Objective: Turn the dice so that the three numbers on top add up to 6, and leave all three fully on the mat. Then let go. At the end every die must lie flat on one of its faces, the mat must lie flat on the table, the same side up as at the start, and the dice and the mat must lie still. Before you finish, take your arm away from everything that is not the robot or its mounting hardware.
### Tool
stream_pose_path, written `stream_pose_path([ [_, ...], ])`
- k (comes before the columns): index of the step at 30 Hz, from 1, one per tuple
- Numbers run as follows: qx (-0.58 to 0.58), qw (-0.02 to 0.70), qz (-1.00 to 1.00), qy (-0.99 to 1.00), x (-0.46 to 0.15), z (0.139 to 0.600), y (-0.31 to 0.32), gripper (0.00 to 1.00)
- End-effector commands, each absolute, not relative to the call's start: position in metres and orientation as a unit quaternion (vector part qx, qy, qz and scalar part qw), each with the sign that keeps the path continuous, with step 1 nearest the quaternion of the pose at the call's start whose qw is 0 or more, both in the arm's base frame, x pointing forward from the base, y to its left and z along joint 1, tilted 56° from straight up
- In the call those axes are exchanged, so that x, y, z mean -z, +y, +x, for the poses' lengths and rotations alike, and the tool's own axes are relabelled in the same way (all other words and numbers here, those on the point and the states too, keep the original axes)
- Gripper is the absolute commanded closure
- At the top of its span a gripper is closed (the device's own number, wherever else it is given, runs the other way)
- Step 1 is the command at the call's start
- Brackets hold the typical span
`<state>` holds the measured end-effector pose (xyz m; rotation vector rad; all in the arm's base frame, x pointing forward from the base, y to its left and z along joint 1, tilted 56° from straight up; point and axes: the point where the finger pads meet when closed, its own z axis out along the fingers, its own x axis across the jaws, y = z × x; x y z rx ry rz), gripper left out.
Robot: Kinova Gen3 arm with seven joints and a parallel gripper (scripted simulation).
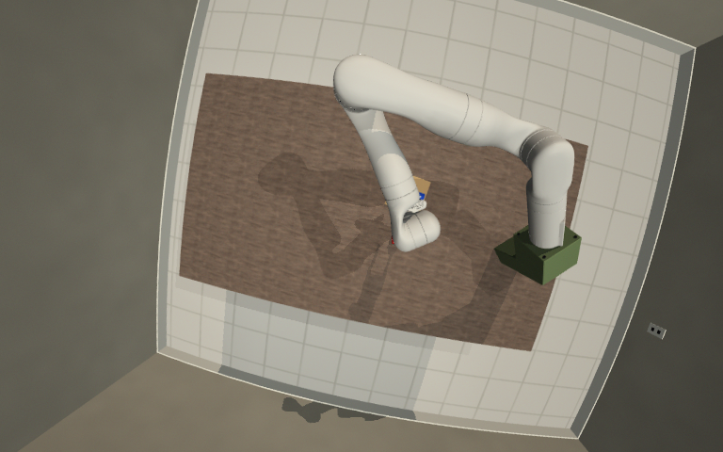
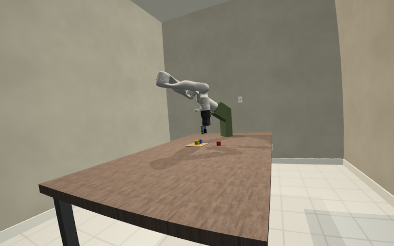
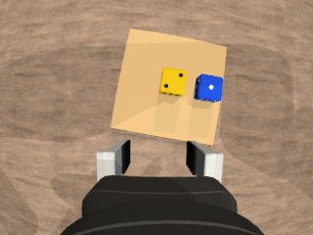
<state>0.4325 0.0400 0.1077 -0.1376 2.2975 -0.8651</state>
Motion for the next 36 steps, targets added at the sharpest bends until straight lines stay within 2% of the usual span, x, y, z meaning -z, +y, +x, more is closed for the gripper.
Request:
stream_pose_path([
  [1, 0.318, 0.348, -0.021, 0.882, -0.100, 0.433, 0.048, 0.00],
  [20, 0.199, 0.428, 0.248, 0.846, -0.069, 0.438, 0.083, 0.00],
  [36, 0.118, 0.457, 0.400, 0.786, -0.049, 0.442, 0.107, 0.00],
])
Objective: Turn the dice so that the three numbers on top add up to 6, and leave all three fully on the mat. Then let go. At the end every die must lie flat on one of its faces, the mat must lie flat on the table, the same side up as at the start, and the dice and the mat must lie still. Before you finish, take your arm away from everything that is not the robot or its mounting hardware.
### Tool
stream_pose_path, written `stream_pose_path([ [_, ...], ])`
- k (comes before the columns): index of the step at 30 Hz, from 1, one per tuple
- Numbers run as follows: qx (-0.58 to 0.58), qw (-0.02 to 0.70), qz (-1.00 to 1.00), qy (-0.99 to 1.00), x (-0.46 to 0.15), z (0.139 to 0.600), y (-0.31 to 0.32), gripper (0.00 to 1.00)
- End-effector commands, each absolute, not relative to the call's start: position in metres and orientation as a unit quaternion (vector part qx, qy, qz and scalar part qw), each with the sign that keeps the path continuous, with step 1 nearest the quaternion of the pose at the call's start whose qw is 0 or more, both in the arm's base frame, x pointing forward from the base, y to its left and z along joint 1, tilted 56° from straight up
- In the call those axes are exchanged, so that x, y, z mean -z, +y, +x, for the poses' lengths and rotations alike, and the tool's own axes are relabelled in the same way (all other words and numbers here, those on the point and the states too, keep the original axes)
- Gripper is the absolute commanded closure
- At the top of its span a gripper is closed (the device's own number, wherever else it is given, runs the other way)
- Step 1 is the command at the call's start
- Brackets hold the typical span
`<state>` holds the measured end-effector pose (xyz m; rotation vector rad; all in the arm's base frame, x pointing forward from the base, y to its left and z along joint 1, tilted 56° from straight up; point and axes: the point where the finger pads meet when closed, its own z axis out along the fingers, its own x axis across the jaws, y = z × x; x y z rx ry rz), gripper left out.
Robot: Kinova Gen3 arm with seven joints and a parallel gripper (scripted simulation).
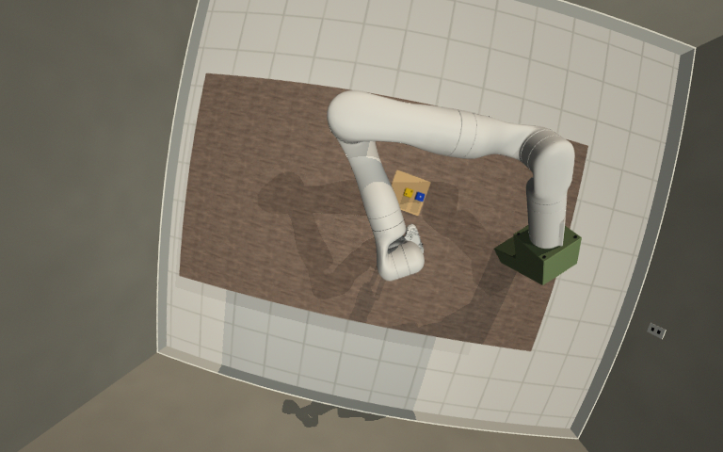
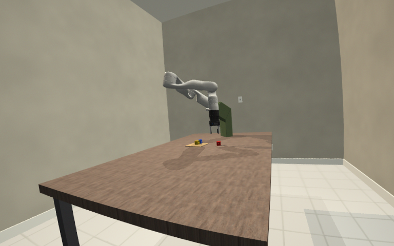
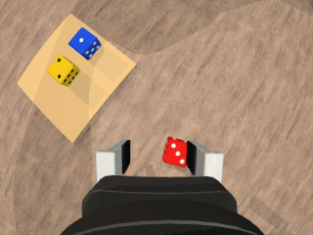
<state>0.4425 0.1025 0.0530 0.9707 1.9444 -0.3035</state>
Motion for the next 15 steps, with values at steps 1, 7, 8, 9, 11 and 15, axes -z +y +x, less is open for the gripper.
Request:
stream_pose_path([
  [1, 0.114, 0.458, 0.408, 0.782, -0.048, 0.442, 0.108, 0.00],
  [7, 0.098, 0.462, 0.435, 0.766, -0.044, 0.443, 0.113, 0.00],
  [8, 0.094, 0.463, 0.441, 0.763, -0.044, 0.444, 0.114, 0.00],
  [9, 0.091, 0.463, 0.447, 0.760, -0.043, 0.444, 0.115, 0.00],
  [11, 0.085, 0.465, 0.457, 0.754, -0.042, 0.444, 0.117, 0.00],
  [15, 0.075, 0.466, 0.473, 0.744, -0.039, 0.445, 0.119, 0.00],
])
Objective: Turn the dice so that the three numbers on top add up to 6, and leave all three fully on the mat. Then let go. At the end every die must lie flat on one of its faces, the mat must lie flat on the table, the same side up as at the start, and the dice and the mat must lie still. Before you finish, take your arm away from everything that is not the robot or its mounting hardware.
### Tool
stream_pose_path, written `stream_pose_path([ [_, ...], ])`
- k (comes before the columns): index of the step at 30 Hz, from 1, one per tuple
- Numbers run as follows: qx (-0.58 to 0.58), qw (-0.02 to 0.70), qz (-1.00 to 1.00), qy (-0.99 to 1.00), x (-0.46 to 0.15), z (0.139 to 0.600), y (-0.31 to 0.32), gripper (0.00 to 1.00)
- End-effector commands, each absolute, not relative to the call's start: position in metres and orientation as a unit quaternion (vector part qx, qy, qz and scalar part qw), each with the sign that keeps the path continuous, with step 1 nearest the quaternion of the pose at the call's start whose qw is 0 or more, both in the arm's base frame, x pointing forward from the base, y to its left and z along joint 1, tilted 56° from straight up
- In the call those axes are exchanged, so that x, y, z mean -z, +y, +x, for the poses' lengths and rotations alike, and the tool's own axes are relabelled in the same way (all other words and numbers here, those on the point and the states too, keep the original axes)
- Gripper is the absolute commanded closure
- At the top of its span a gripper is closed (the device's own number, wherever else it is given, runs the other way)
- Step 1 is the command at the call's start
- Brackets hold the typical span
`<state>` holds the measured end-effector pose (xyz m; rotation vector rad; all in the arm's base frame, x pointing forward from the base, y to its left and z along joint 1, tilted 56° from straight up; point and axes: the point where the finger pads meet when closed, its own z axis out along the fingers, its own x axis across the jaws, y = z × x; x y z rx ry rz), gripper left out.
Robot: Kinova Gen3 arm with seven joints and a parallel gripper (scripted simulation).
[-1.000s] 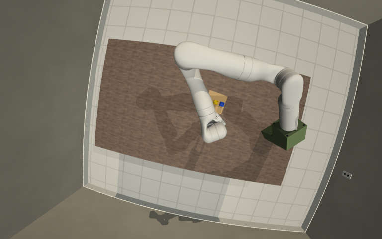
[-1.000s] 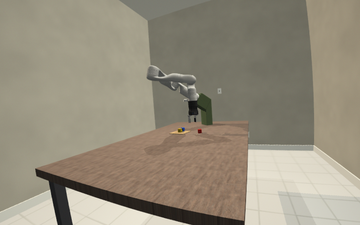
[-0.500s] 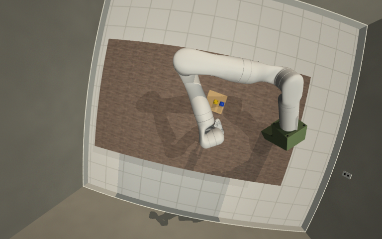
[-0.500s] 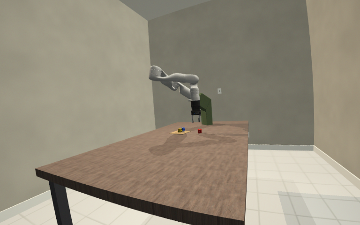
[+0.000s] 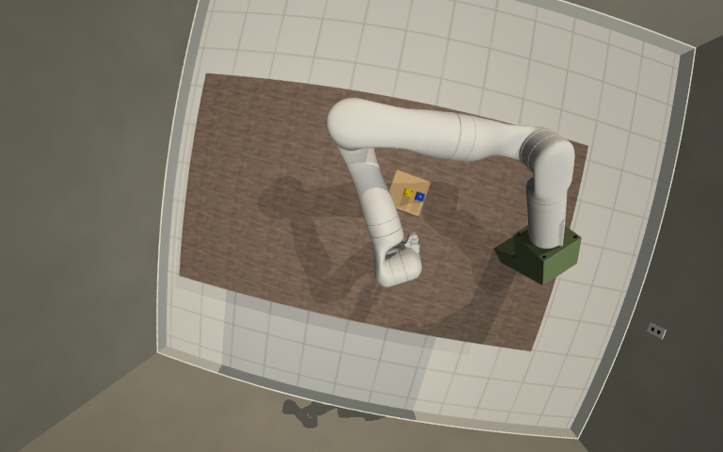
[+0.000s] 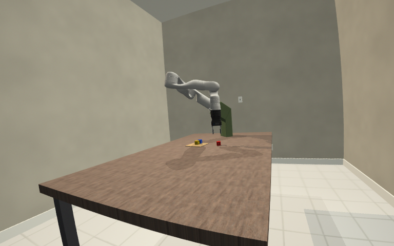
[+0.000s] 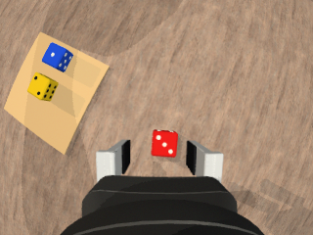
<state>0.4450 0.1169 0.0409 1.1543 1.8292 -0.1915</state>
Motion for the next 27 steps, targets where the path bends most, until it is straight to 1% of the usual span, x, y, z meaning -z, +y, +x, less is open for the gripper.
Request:
stream_pose_path([
  [1, 0.073, 0.467, 0.476, 0.742, -0.0388, 0.4449, 0.1201, 0.00],
  [20, 0.062, 0.468, 0.494, 0.730, -0.0363, 0.4456, 0.1234, 0.00],
  [21, 0.062, 0.468, 0.494, 0.730, -0.0363, 0.4456, 0.1234, 0.13],
  [27, 0.062, 0.468, 0.494, 0.730, -0.0363, 0.4456, 0.1234, 0.13],
])
